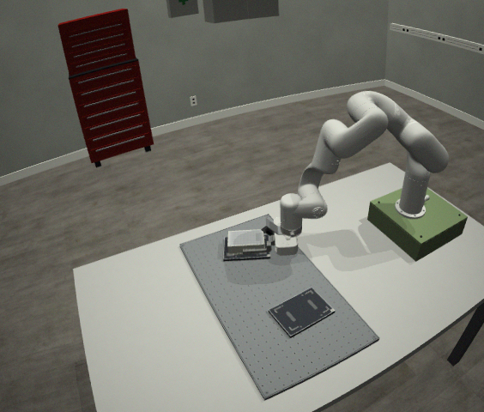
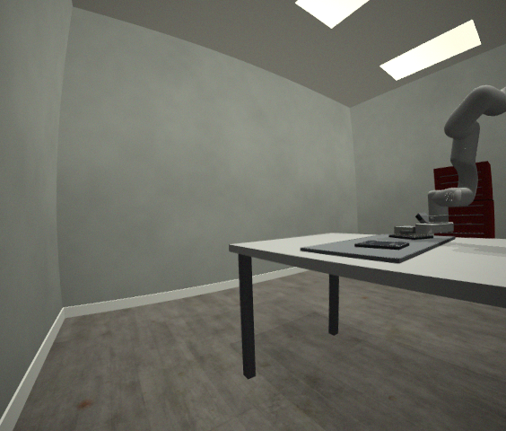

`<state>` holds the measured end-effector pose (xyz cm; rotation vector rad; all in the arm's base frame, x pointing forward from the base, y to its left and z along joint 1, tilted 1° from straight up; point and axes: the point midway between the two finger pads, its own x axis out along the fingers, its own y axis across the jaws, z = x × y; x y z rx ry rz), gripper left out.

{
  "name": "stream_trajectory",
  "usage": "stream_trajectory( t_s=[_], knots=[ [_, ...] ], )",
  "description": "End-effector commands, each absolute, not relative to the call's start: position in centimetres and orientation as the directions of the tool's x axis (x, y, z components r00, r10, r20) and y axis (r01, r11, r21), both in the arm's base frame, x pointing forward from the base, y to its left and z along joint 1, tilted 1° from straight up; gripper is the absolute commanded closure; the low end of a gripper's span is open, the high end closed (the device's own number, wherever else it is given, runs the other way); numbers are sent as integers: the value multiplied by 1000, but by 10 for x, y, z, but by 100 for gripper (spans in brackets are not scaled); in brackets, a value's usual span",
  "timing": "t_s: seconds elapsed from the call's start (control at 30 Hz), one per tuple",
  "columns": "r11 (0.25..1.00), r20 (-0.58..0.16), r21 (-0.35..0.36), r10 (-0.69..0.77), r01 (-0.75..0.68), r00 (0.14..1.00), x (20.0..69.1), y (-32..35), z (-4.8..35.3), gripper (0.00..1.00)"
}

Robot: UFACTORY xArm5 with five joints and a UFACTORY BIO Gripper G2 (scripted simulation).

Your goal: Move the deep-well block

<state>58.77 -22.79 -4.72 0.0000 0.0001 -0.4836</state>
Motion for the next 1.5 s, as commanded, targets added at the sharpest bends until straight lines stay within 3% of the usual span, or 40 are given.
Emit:
stream_trajectory(
  t_s=[0.0,1.47],
  knots=[
    [885,1,14,-465,465,885,589,-228,-45,100],
    [885,2,14,-465,465,885,589,-229,-25,100]
  ],
)
